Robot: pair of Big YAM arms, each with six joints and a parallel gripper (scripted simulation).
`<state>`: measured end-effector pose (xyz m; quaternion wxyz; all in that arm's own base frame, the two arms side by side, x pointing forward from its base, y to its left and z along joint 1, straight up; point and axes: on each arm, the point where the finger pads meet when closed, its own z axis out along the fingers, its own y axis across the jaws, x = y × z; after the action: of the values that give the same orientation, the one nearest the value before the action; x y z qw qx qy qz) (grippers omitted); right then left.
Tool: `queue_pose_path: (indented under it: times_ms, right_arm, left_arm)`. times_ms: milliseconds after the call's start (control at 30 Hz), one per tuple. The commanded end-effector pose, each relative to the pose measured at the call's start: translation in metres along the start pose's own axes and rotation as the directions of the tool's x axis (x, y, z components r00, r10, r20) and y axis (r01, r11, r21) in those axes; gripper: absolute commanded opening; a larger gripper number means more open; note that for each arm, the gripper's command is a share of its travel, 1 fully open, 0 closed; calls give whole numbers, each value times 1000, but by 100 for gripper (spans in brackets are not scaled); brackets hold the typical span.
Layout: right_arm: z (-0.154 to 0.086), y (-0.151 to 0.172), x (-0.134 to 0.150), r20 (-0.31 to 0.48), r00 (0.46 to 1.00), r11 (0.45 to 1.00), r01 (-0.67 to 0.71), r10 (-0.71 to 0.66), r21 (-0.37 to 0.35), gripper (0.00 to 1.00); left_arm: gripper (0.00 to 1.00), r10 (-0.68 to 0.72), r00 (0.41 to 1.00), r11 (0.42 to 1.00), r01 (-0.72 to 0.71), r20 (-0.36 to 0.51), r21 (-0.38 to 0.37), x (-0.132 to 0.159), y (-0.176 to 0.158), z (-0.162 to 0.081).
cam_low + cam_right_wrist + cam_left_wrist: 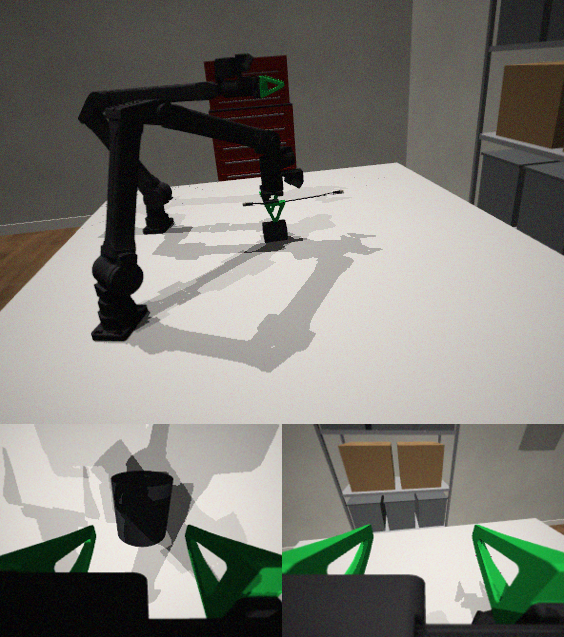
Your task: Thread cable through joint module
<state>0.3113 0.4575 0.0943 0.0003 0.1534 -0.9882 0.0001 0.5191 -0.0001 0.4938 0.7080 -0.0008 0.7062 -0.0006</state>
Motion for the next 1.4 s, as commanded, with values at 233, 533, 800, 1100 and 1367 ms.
queue_pose_path:
  times_ms: [233, 533, 800, 1100, 1367]
  right_arm:
    - [8, -6, -3, 9, 1000, 1000, -23, 23, -9, 96]
    - [32, -8, -1, -10, 1000, 1000, -23, 23, 7, 96]
    - [22, 8, -24, 37, 999, 999, -25, 27, -31, 96]
    - [49, -4, -9, -1, 1000, 1000, -27, 27, 1, 96]
    - [50, 1, -17, 17, 999, 1000, -27, 27, -14, 96]
  left_arm:
    - [100, 14, 999, 1000, -14, 35, 4, -12, -3, -1]
    - [100, 14, 999, 1000, -14, 35, 4, -12, -3, -1]
    - [100, 14, 999, 1000, -14, 35, 4, -12, -3, -1]
    - [100, 14, 999, 1000, -14, 35, 4, -12, -3, -1]
    - [100, 14, 999, 1000, -14, 35, 4, -12, -3, -1]
